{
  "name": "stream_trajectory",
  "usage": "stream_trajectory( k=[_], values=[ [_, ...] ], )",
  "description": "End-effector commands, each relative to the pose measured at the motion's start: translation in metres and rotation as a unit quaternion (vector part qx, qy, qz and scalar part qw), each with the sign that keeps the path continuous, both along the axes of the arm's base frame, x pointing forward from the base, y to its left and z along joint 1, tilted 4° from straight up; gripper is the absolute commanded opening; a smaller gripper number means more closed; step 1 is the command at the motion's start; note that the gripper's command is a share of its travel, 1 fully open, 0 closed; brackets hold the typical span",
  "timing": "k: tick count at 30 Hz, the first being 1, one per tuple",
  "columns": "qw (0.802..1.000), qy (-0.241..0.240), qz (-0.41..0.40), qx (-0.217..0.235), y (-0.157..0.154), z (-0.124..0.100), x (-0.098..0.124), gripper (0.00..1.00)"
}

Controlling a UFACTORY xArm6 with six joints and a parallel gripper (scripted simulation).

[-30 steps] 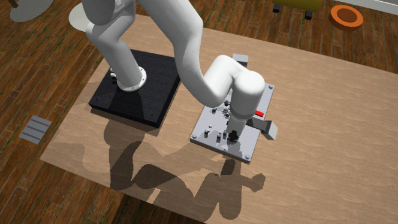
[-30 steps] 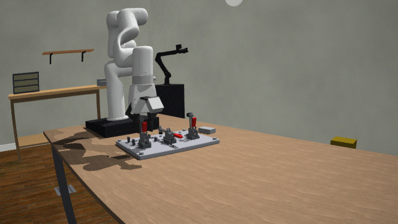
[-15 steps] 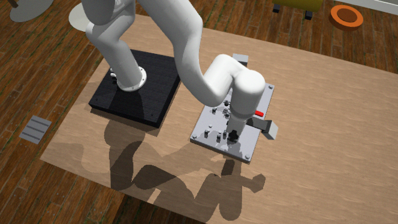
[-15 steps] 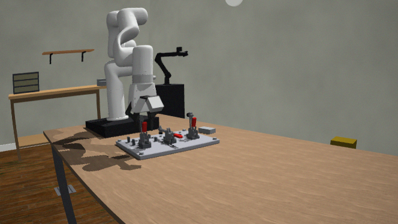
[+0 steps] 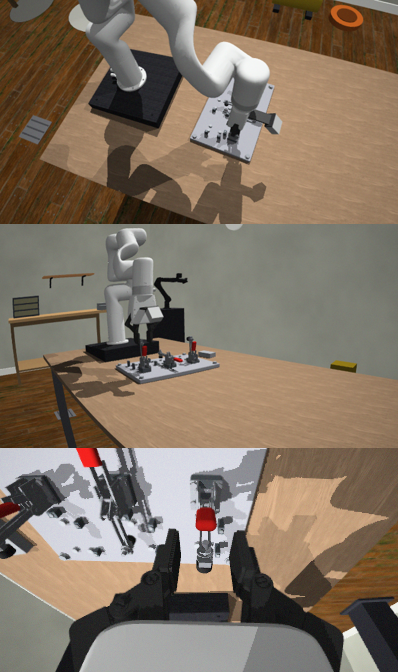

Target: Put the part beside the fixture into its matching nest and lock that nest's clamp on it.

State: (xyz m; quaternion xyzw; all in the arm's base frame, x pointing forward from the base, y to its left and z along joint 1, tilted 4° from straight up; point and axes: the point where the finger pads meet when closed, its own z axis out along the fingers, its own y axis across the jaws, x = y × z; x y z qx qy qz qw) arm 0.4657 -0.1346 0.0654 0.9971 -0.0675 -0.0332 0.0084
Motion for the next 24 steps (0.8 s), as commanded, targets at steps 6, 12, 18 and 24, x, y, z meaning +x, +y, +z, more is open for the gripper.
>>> stream_trajectory(
  k=[6, 12, 18, 24],
  values=[
    [1.0, -0.003, 0.0, -0.001, -0.0003, 0.0152, 0.0027, 0.47],
    [1.0, -0.003, 0.0, -0.001, -0.0003, 0.0152, 0.0027, 0.47],
    [1.0, -0.003, 0.0, -0.001, -0.0003, 0.0152, 0.0027, 0.47],
    [1.0, -0.003, 0.0, -0.001, -0.0003, 0.0175, 0.0029, 1.0]
  ],
)
